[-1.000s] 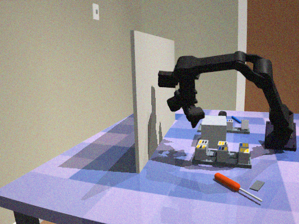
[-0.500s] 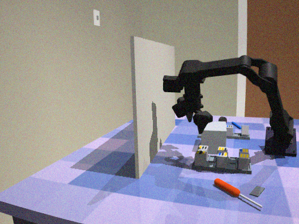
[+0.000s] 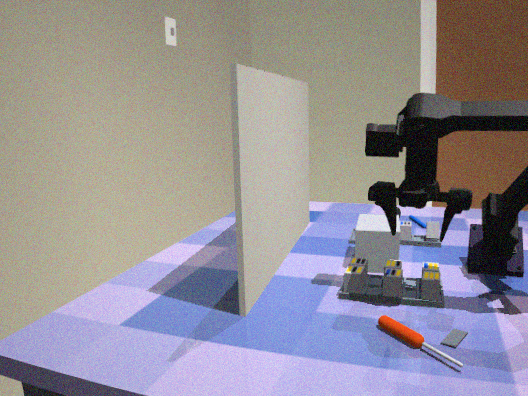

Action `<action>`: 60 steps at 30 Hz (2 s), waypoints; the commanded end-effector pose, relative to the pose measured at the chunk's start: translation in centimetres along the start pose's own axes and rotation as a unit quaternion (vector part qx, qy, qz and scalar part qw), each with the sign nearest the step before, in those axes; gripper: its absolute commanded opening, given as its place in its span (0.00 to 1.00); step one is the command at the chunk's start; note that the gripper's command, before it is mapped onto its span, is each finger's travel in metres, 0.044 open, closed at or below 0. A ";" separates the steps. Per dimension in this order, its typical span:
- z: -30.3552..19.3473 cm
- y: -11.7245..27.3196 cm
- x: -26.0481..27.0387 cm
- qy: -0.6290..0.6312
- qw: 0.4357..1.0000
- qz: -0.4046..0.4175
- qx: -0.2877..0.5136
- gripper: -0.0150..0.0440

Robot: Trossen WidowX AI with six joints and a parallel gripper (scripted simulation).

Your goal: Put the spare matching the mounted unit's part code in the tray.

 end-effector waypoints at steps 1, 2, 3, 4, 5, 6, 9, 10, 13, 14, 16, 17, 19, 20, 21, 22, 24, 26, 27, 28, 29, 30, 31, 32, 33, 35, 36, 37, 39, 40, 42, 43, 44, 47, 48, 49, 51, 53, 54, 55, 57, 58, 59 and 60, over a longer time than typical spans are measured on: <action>0.1 -0.5 2.7 0.067 0.997 0.005 -0.030 1.00; 0.1 -0.5 2.7 0.067 0.997 0.005 -0.030 1.00; 0.1 -0.5 2.7 0.067 0.997 0.005 -0.030 1.00; 0.1 -0.5 2.7 0.067 0.997 0.005 -0.030 1.00; 0.1 -0.5 2.7 0.067 0.997 0.005 -0.030 1.00; 0.1 -0.5 2.7 0.067 0.997 0.005 -0.030 1.00; 0.1 -0.9 2.7 0.067 0.997 0.005 -0.030 0.91; 0.2 -1.3 2.8 0.067 0.997 0.005 -0.029 0.87; 0.5 -2.4 3.1 0.068 0.997 0.005 -0.030 0.76; 0.5 -2.5 3.1 0.068 0.997 0.005 -0.031 0.76; 0.4 -2.5 3.0 0.068 0.997 0.005 -0.030 0.76; 0.3 -2.5 3.0 0.068 0.997 0.005 -0.030 0.76; 0.3 -2.5 3.0 0.068 0.997 0.005 -0.030 0.76; 0.3 -2.5 3.0 0.068 0.997 0.005 -0.030 0.76; 0.3 -2.5 3.0 0.068 0.997 0.005 -0.030 0.76; 0.3 -2.5 3.0 0.068 0.997 0.005 -0.030 0.76; 0.3 -2.6 3.0 0.068 0.997 0.005 -0.030 0.76; 0.3 -2.7 2.9 0.068 0.997 0.005 -0.030 0.76; 0.3 -2.9 2.9 0.068 0.997 0.005 -0.029 0.76; 0.3 -3.0 2.9 0.068 0.997 0.005 -0.029 0.76; 0.3 -3.2 2.9 0.068 0.997 0.005 -0.029 0.76; 0.3 -3.3 2.8 0.068 0.997 0.005 -0.028 0.76; 0.3 -3.5 2.8 0.068 0.997 0.005 -0.028 0.76; 0.3 -3.7 2.8 0.068 0.997 0.005 -0.027 0.76; 0.3 -3.8 2.8 0.068 0.997 0.005 -0.027 0.76; 0.3 -4.1 2.7 0.069 0.997 0.006 -0.027 0.76; 0.3 -4.3 2.7 0.069 0.997 0.006 -0.026 0.76; 0.3 -4.5 2.7 0.069 0.997 0.006 -0.026 0.76; 0.4 -4.8 2.7 0.069 0.997 0.006 -0.026 0.76; 0.4 -4.9 2.7 0.069 0.997 0.006 -0.026 0.76; 0.4 -5.3 2.7 0.069 0.997 0.006 -0.025 0.76; 0.4 -5.4 2.7 0.069 0.997 0.006 -0.025 0.76; 0.4 -5.6 2.7 0.069 0.997 0.006 -0.025 0.76; 0.4 -6.1 2.6 0.069 0.997 0.005 -0.025 0.76; 0.4 -6.2 2.6 0.069 0.997 0.005 -0.025 0.76; 0.4 -6.4 2.6 0.069 0.997 0.005 -0.025 0.76; 0.5 -6.7 2.7 0.070 0.997 0.005 -0.025 0.76; 0.5 -7.0 2.7 0.070 0.997 0.005 -0.025 0.76; 0.5 -7.2 2.7 0.070 0.997 0.005 -0.025 0.76; 0.5 -7.3 2.7 0.070 0.997 0.005 -0.026 0.76; 0.6 -7.6 2.7 0.070 0.997 0.005 -0.026 0.76; 0.6 -7.8 2.7 0.070 0.997 0.005 -0.026 0.76; 0.6 -8.0 2.7 0.070 0.997 0.005 -0.027 0.76; 0.6 -8.1 2.7 0.070 0.997 0.004 -0.027 0.76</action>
Point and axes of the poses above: the point midway between the two fingers, 35 mm back from their tips, its own y axis back along the fingers, its own x axis across the jaws, z = x × y, the point moved 10 cm from there along y, back along the fingers, and after that the axes turned 9 degrees about y, right-handed, at the moved point
